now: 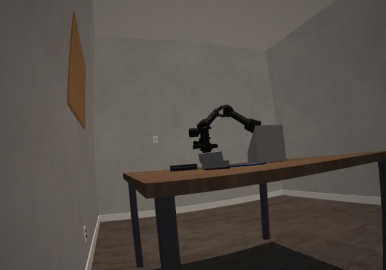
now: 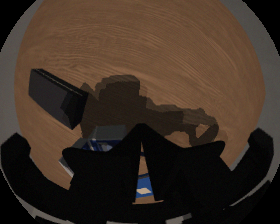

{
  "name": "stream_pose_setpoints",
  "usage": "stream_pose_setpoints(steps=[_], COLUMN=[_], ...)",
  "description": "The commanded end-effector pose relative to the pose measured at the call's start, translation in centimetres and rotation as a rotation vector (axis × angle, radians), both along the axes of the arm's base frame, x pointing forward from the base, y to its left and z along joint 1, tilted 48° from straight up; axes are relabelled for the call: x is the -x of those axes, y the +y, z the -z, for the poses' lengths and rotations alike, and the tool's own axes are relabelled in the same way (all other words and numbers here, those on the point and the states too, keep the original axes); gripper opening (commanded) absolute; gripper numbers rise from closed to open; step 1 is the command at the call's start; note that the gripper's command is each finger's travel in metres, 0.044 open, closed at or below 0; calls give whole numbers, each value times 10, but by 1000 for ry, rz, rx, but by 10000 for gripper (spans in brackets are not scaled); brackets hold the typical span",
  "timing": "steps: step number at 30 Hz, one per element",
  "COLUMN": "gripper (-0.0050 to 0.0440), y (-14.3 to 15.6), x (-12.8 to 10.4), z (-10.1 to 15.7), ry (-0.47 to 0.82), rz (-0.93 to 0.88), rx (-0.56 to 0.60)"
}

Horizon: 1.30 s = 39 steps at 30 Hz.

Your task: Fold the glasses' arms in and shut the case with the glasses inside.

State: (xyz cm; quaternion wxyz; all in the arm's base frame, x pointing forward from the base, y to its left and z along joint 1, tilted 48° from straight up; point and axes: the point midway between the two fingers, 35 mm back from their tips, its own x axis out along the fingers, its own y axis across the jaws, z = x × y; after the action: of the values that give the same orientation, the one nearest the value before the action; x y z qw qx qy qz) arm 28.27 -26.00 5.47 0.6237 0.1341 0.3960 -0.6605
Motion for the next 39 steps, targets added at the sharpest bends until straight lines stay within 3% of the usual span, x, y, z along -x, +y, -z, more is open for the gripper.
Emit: stream_pose_setpoints(steps=[1, 39], gripper=[0, 0], y=[-3, 13], x=[1, 9], z=[6, 22], ry=[2, 2], rz=[-6, -6], rx=[-3, -3])
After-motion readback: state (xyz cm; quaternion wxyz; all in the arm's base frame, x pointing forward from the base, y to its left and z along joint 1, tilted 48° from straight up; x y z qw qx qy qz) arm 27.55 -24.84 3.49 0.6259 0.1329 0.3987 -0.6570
